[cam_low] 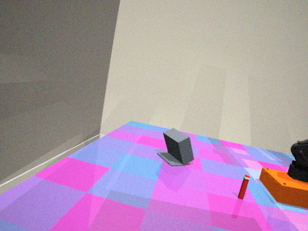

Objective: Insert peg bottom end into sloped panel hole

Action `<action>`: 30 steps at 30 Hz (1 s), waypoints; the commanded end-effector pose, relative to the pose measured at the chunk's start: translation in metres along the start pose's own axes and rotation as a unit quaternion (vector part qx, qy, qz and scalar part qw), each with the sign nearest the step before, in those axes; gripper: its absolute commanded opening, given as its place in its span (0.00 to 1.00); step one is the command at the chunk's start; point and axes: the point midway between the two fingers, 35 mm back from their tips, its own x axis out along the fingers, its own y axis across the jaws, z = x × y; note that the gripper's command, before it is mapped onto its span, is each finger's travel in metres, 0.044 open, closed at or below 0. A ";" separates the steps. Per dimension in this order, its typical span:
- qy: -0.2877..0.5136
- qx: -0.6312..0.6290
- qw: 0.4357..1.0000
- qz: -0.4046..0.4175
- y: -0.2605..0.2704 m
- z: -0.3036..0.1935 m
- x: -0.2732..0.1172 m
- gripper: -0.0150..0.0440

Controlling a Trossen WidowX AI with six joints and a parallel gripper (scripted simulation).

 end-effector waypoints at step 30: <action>0.490 0.371 0.764 0.199 0.286 -0.278 -0.213 1.00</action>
